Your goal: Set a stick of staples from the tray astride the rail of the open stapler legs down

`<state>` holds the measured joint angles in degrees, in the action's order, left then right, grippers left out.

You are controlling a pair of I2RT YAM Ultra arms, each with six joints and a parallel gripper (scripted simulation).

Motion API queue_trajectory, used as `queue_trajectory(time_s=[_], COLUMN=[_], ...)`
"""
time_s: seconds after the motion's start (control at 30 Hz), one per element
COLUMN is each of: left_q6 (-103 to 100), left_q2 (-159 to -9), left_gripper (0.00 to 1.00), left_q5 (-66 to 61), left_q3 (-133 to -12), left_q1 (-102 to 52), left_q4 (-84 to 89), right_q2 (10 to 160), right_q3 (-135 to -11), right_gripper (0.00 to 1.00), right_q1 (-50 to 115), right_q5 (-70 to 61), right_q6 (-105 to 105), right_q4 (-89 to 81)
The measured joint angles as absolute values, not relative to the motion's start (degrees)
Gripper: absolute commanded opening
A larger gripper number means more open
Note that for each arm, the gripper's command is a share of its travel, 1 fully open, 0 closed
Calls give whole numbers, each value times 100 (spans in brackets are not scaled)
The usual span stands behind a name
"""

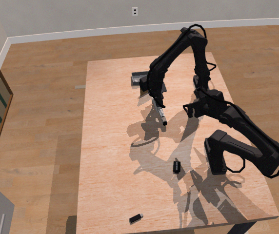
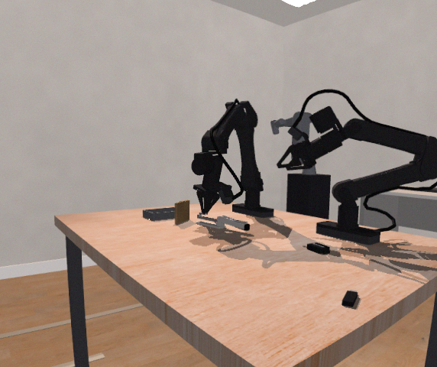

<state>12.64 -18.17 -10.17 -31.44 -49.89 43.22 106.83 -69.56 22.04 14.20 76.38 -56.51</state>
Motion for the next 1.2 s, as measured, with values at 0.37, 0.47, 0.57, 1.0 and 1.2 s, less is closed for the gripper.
queue_trajectory(time_s=[0.37,0.47,0.57,1.0,1.2], left_q6=[1264,1264,1264,1264,1264], left_q2=[-1817,-1817,-1817,-1817,-1817], left_gripper=[100,100,100,100,100], left_q5=[-1017,-1017,-1017,-1017,-1017], left_q3=[-3144,-3144,-3144,-3144,-3144], left_q1=[-4989,-4989,-4989,-4989,-4989], left_q4=[4322,4322,4322,4322,4322], right_q2=[10683,10683,10683,10680,10683], right_q3=[-6958,-6958,-6958,-6871,-6799], right_gripper=[4,4,4,4,4], right_q1=[2204,2204,2204,2204,2204], right_q5=[1420,1417,1417,1417,1417], right_q6=[7642,7640,7636,7623,7620], right_q4=[-5688,-5675,-5634,-5522,-5472])
